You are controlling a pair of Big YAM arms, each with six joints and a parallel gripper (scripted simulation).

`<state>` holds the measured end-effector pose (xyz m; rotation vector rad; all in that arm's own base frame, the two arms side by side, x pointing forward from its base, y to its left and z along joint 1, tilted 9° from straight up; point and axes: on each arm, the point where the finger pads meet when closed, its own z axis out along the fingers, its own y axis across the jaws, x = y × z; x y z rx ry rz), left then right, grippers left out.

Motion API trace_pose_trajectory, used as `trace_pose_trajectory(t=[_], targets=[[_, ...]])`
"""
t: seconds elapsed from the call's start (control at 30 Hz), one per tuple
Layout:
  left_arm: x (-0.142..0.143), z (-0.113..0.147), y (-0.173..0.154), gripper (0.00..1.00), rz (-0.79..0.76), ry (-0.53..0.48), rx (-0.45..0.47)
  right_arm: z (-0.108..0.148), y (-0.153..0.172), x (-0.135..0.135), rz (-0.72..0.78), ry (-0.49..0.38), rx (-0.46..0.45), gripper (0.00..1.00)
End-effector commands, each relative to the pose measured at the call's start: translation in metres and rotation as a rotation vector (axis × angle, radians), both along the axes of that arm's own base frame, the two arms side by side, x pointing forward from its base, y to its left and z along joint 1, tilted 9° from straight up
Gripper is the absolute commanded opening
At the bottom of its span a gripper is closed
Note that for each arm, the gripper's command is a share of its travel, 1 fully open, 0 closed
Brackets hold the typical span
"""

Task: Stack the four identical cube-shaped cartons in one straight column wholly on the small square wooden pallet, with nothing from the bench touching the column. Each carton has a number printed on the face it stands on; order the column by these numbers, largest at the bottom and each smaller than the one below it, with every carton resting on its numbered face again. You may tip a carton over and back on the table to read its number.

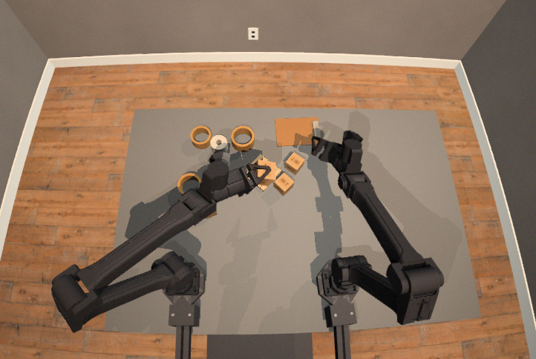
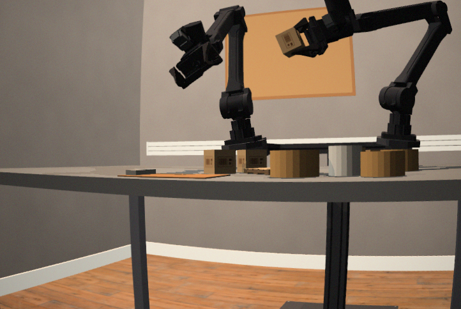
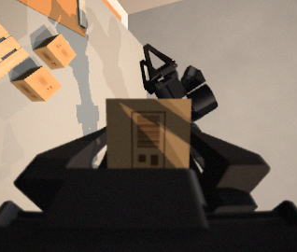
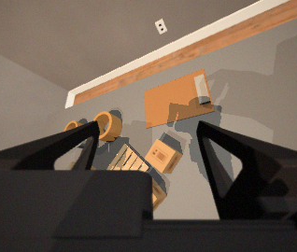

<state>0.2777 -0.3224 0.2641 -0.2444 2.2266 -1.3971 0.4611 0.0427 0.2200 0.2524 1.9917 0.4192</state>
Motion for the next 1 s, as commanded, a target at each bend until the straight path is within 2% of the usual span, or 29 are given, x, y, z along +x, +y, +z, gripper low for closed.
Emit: trace_pose_trajectory(t=[0.0, 0.07, 0.3, 0.57, 0.63, 0.8, 0.97], targets=[[0.005, 0.015, -0.002, 0.54, 0.004, -0.023, -0.025, 0.002, 0.024, 0.002, -0.036, -0.056, 0.223, 1.0], [0.005, 0.015, -0.002, 0.54, 0.004, -0.023, -0.025, 0.002, 0.024, 0.002, -0.036, -0.056, 0.223, 1.0], [0.005, 0.015, -0.002, 0.54, 0.004, -0.023, -0.025, 0.011, 0.072, -0.018, 0.039, -0.111, 0.545, 1.0], [0.005, 0.015, -0.002, 0.54, 0.004, -0.023, -0.025, 0.023, 0.116, -0.055, 0.16, -0.107, 0.874, 1.0], [0.005, 0.015, -0.002, 0.54, 0.004, -0.023, -0.025, 0.023, 0.116, -0.055, 0.16, -0.107, 0.874, 1.0], [0.005, 0.015, -0.002, 0.54, 0.004, -0.023, -0.025, 0.033, 0.141, -0.09, 0.267, -0.059, 1.109, 1.0], [0.005, 0.015, -0.002, 0.54, 0.004, -0.023, -0.025, 0.041, 0.158, -0.125, 0.374, 0.004, 1.282, 1.0]])
